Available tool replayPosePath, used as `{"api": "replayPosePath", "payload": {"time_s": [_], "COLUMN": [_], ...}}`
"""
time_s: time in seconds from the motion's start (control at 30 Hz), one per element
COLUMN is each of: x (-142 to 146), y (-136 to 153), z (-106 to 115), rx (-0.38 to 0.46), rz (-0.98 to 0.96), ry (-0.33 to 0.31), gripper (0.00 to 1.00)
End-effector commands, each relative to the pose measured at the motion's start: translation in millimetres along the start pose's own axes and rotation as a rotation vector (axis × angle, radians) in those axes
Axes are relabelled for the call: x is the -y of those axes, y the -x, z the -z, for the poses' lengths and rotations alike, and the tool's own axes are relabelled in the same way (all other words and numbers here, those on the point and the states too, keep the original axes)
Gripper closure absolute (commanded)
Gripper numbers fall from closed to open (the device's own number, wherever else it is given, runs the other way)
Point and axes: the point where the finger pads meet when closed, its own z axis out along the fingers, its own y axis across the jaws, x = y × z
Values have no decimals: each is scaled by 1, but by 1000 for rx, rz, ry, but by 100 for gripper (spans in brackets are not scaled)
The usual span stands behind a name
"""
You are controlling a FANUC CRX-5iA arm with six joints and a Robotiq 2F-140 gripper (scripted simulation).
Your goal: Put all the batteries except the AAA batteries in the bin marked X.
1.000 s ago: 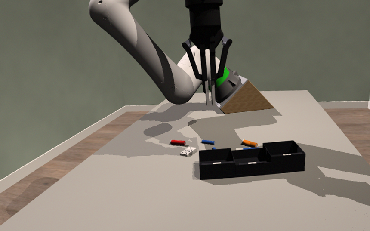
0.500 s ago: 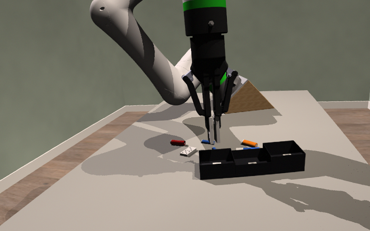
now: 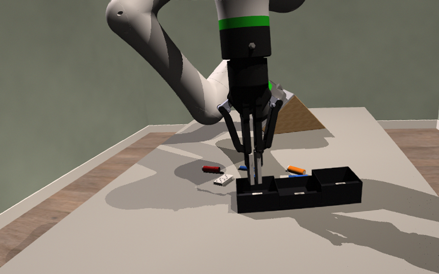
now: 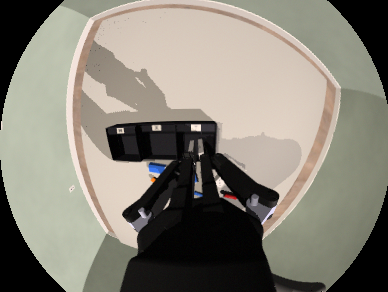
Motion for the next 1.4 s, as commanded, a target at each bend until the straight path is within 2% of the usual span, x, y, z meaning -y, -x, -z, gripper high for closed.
{"api": "replayPosePath", "payload": {"time_s": [0.0,0.37,1.37], "x": [0,0,0], "y": [0,0,0], "z": [-8,-30,-30], "rx": [-1,-1,-1], "rz": [0,0,0], "ry": [0,0,0], "gripper": [95,95,95]}}
